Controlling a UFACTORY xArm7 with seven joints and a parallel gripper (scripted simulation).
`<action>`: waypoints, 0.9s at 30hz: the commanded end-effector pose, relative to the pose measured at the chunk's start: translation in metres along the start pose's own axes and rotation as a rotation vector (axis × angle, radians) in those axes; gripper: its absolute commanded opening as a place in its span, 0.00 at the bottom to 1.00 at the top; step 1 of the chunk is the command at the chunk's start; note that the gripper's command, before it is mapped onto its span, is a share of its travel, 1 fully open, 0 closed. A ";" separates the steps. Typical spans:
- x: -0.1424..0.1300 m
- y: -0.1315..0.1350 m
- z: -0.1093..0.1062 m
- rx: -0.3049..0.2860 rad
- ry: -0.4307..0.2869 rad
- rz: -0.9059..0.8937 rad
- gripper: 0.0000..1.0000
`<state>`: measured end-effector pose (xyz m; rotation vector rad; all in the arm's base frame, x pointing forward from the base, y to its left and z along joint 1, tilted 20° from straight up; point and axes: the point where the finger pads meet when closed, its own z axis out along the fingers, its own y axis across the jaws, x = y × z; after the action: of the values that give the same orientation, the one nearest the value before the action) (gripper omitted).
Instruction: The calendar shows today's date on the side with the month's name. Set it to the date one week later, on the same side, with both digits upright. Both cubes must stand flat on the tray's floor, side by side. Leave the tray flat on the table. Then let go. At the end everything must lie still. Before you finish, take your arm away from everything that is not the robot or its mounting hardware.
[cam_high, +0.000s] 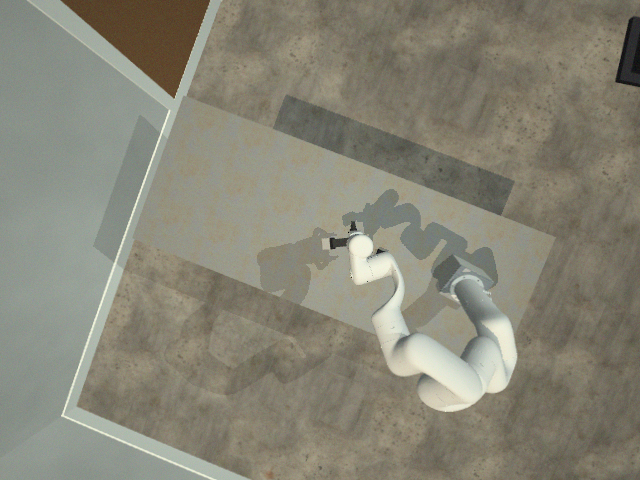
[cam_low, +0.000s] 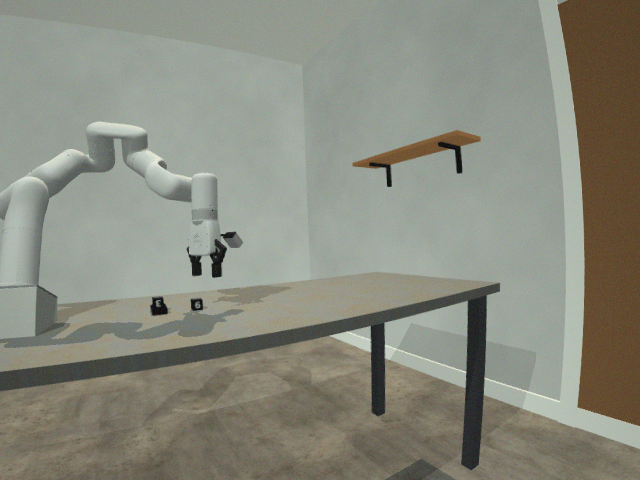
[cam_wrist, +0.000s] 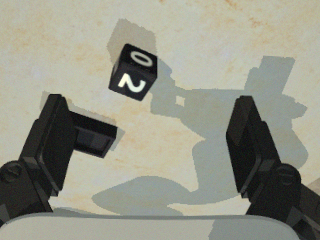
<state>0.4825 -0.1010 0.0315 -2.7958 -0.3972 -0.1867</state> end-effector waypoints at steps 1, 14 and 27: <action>-0.003 0.000 -0.003 -0.003 0.014 -0.137 1.00; -0.015 -0.007 -0.004 -0.005 0.013 -0.558 1.00; -0.026 -0.014 -0.006 -0.008 0.012 -0.951 1.00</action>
<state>0.4561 -0.0963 0.0344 -2.4620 -1.5085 -0.3550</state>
